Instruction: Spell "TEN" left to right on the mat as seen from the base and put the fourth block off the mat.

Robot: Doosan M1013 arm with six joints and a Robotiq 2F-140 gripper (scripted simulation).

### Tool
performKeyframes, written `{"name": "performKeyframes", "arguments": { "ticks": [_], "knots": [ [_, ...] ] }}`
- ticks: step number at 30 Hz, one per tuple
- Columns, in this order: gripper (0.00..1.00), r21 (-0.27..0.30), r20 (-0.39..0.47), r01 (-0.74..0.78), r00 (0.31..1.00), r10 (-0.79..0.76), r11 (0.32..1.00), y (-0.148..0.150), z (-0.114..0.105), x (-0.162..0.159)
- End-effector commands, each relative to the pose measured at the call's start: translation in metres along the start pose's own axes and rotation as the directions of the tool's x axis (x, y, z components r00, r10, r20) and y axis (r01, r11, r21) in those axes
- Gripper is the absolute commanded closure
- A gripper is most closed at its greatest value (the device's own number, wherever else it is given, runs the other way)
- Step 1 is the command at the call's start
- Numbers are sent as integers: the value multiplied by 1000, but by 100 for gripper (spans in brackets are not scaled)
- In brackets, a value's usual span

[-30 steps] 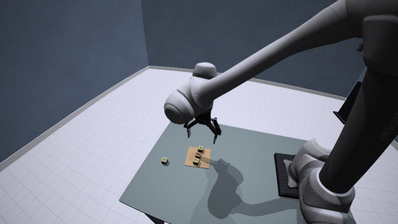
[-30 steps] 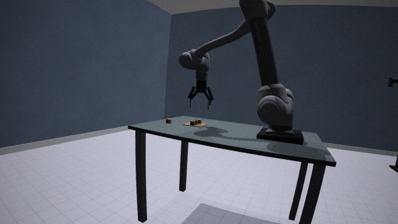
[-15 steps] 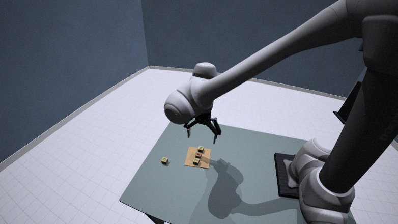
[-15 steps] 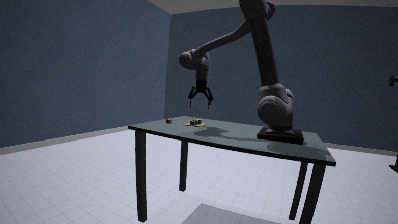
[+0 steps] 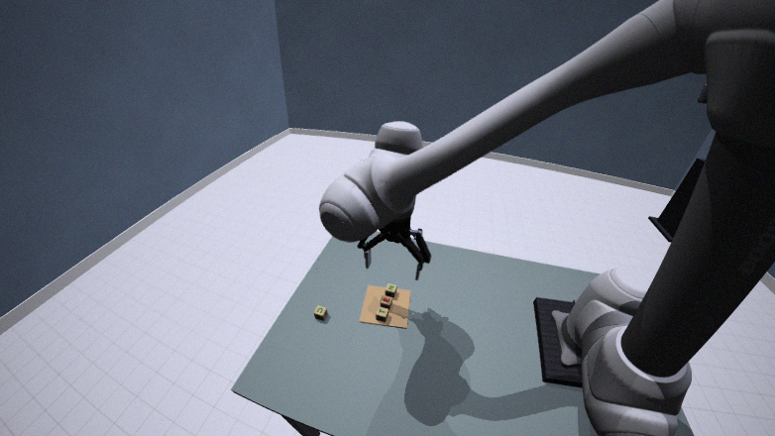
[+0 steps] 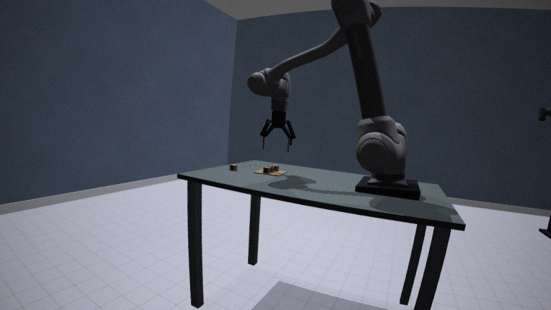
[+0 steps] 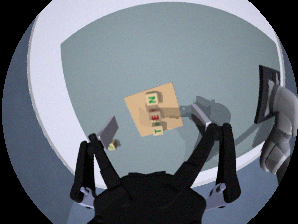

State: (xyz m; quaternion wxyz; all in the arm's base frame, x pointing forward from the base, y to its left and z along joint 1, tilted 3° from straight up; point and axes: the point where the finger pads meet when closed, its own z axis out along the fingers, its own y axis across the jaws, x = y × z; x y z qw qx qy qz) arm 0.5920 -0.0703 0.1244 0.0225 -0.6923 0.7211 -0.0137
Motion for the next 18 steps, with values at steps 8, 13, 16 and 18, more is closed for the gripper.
{"name": "performKeyframes", "arguments": {
  "ticks": [8,13,16,18],
  "knots": [
    [0,2,-1,-4,1000,4,1000,-2,-7,1],
    [0,2,-1,-4,1000,4,1000,-2,-19,1],
    [0,2,-1,-4,1000,4,1000,-2,-27,1],
    [0,2,-1,-4,1000,4,1000,-2,-31,1]
  ]
}}
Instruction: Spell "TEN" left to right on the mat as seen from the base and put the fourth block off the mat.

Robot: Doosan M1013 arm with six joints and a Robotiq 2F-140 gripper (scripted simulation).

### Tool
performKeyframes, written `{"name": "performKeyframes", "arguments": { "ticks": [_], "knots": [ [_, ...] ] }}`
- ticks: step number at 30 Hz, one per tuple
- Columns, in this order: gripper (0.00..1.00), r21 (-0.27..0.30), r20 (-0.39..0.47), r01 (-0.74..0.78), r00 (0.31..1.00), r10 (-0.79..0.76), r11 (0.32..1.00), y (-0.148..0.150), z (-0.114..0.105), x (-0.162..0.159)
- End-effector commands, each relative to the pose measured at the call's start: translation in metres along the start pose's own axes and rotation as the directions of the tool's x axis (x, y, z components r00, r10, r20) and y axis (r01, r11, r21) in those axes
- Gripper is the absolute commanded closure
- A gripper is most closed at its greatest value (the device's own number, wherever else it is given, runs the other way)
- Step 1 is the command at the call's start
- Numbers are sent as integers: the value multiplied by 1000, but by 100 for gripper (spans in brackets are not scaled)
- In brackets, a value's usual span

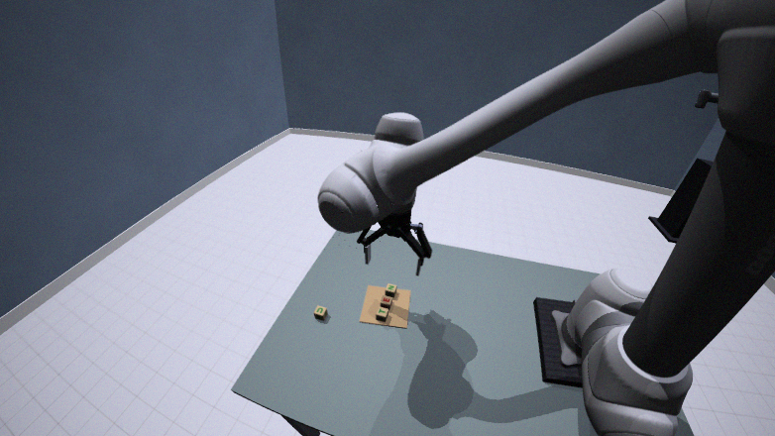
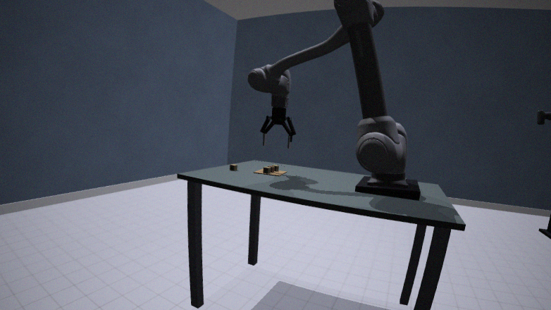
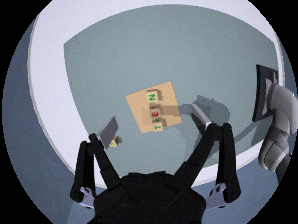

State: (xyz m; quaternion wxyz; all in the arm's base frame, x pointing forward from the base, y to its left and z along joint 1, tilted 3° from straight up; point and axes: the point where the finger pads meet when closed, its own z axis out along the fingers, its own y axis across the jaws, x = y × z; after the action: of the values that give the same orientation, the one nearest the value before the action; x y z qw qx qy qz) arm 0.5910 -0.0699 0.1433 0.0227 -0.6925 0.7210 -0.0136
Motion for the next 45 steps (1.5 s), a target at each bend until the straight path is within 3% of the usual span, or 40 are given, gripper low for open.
{"name": "performKeyframes", "arguments": {
  "ticks": [1,13,45],
  "knots": [
    [0,2,-2,-4,1000,4,1000,-2,-16,1],
    [0,2,-2,-4,1000,4,1000,-2,-54,1],
    [0,2,-2,-4,1000,4,1000,-2,-55,1]
  ]
}}
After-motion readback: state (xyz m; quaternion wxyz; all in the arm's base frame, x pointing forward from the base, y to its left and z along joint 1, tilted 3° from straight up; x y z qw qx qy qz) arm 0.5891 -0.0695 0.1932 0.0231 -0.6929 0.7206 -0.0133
